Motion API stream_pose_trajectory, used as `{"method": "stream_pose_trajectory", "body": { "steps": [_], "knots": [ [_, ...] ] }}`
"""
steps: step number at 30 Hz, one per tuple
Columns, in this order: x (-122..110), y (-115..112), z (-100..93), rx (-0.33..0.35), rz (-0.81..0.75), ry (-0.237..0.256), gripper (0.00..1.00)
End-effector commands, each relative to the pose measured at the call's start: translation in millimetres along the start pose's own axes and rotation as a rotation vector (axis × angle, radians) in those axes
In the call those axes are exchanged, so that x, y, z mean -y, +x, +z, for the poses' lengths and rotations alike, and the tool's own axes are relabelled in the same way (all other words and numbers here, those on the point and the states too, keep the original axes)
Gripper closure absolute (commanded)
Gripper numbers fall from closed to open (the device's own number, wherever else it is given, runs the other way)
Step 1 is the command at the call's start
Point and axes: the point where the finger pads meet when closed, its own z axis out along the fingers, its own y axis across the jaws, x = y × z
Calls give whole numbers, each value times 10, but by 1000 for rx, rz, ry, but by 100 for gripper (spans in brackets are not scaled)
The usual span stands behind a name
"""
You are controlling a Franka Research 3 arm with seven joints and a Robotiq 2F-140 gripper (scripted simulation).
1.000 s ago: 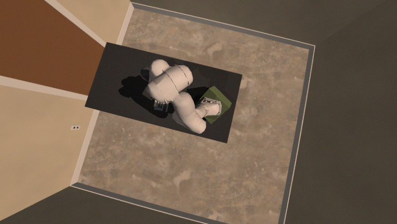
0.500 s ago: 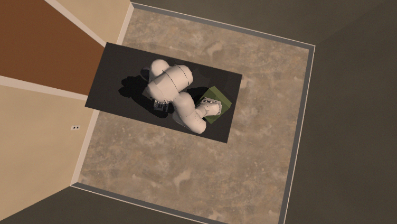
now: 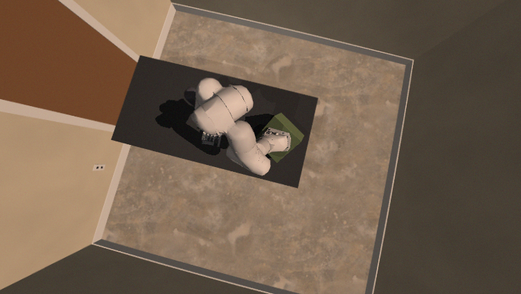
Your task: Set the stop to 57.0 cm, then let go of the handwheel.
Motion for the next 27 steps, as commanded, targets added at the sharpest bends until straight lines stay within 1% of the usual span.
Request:
{"method": "stream_pose_trajectory", "body": {
  "steps": [1,27],
  "knots": [
    [30,16,-35,-4,6,3,96],
    [67,16,-110,-4,6,3,96]
  ]
}}
